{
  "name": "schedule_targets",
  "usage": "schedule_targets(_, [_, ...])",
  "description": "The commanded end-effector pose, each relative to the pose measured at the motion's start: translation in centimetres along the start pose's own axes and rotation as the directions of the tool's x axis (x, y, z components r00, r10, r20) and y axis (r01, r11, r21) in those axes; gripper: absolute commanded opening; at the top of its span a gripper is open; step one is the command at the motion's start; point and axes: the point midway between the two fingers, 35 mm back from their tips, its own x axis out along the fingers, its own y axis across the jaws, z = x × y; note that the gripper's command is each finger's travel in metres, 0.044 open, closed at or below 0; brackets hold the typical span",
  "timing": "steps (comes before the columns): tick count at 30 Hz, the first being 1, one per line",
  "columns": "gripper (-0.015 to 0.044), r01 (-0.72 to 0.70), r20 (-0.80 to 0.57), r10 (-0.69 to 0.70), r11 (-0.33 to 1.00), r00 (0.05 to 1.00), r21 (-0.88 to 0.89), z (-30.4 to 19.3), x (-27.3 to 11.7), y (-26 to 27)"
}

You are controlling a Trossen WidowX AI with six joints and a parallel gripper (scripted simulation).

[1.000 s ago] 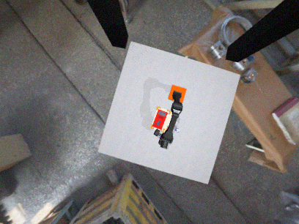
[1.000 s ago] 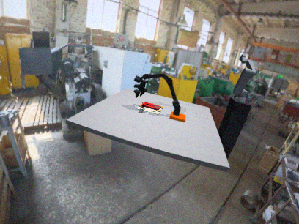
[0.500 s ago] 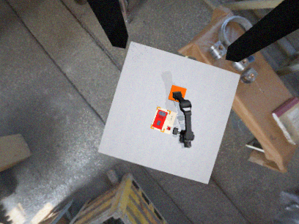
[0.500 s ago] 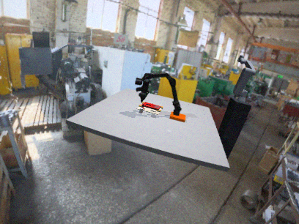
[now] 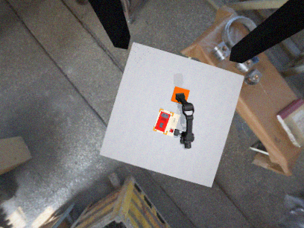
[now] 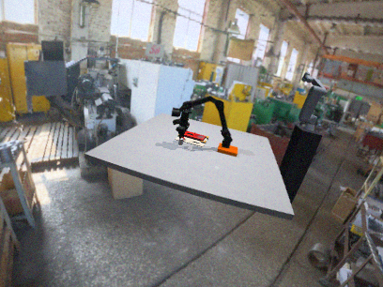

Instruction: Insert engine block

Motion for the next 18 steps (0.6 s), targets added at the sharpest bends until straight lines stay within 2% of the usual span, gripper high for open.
schedule_targets(1, [0.044,0.001,-0.006,-0.001,1.0,1.0,-0.001,-0.1,0.7,0.0])
schedule_targets(18, [0.044,0.001,-0.006,-0.001,1.0,1.0,-0.001,0.0,3.5,0.0])
